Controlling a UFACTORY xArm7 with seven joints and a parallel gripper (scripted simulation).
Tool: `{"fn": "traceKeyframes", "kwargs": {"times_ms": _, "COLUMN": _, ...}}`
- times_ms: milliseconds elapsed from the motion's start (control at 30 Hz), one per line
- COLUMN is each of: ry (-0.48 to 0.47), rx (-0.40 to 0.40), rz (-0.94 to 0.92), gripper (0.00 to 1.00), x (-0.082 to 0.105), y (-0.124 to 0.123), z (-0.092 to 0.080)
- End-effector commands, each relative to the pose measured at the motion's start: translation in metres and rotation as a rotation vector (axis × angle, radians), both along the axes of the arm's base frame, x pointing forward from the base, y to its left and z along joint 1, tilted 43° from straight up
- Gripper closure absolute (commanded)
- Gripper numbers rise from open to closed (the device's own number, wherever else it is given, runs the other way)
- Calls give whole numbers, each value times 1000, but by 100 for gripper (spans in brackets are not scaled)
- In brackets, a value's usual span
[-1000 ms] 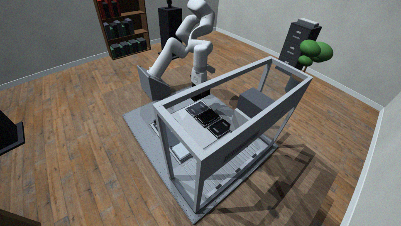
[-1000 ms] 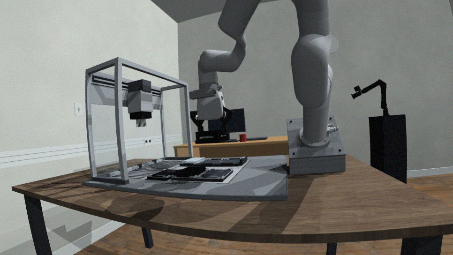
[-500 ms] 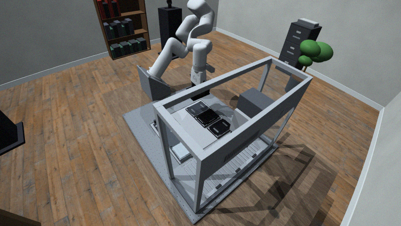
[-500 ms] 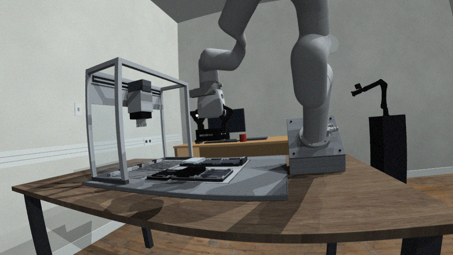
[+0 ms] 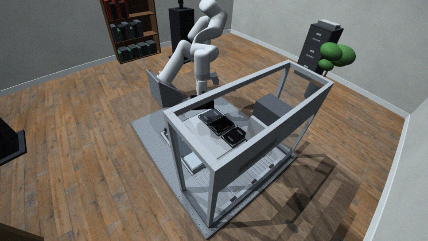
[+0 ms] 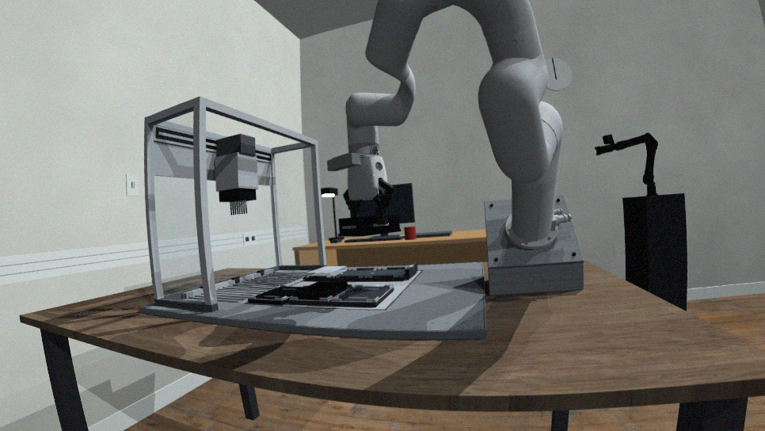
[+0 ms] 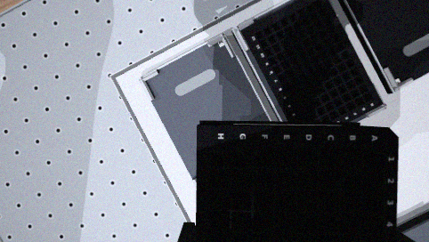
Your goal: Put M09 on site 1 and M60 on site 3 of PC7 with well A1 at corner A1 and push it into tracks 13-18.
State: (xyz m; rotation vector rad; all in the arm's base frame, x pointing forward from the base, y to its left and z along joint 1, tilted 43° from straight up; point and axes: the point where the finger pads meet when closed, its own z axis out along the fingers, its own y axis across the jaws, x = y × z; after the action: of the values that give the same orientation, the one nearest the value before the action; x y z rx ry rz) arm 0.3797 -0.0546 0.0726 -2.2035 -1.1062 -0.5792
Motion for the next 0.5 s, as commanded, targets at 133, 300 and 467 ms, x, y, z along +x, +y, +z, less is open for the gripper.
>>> {"fn": "traceKeyframes", "kwargs": {"times_ms": 133, "ry": 139, "rx": 20, "rz": -148, "gripper": 100, "x": 0, "y": -24, "z": -20}}
{"fn": "traceKeyframes", "kwargs": {"times_ms": 300, "ry": 252, "rx": 39, "rz": -269, "gripper": 100, "x": -2, "y": -42, "z": -37}}
{"fn": "traceKeyframes", "kwargs": {"times_ms": 467, "ry": 365, "rx": 57, "rz": -390, "gripper": 100, "x": -3, "y": -60, "z": -55}}
